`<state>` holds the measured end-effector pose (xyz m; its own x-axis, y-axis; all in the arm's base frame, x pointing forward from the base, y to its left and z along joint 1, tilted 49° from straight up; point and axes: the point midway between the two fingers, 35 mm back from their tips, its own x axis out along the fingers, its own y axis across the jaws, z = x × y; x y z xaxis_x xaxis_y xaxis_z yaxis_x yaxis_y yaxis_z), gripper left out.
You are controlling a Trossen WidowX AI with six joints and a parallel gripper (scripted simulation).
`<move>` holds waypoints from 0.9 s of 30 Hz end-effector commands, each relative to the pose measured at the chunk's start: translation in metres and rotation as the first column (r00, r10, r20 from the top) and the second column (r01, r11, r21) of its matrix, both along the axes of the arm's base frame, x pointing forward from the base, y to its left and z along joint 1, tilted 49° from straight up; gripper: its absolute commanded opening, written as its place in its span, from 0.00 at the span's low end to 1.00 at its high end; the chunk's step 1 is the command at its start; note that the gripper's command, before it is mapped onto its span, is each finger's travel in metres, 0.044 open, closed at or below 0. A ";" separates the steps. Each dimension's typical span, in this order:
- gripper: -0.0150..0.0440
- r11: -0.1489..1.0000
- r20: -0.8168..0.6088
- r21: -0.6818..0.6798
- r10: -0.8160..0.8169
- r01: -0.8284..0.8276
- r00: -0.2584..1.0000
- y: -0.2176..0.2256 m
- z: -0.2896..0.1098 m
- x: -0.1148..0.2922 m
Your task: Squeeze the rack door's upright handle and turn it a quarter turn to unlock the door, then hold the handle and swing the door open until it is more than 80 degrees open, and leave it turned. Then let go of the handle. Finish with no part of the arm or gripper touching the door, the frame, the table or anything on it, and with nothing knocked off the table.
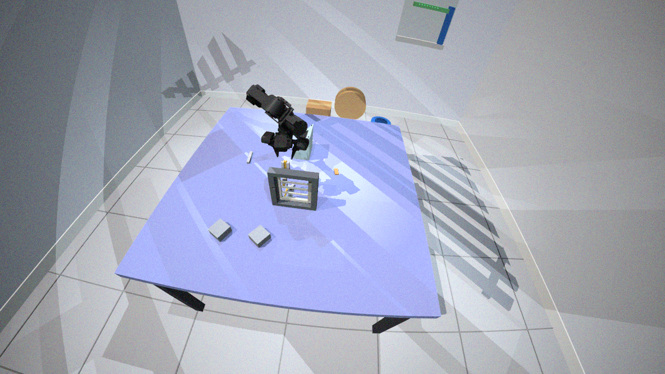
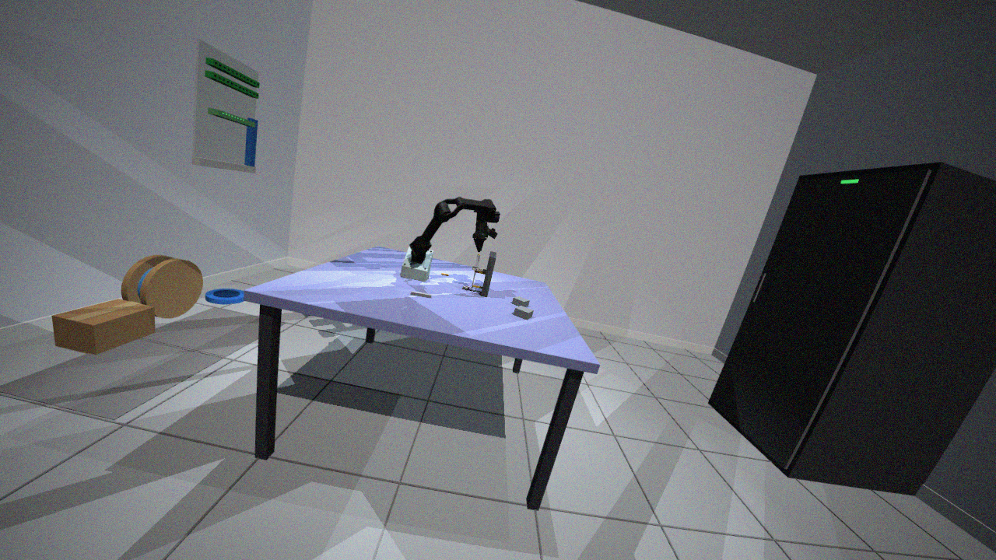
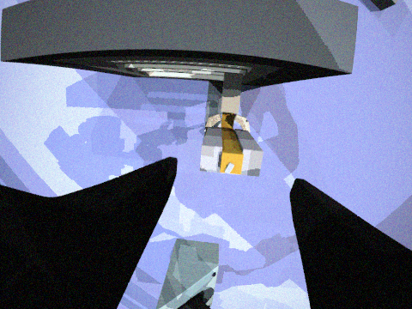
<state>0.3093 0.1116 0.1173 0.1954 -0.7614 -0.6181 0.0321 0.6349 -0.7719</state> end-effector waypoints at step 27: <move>0.75 0.999 -0.104 0.016 -0.046 0.048 0.994 -0.036 -0.031 0.008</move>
<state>0.3175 0.0786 0.0903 0.1053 -0.7597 -0.6417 -0.0070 0.6447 -0.7644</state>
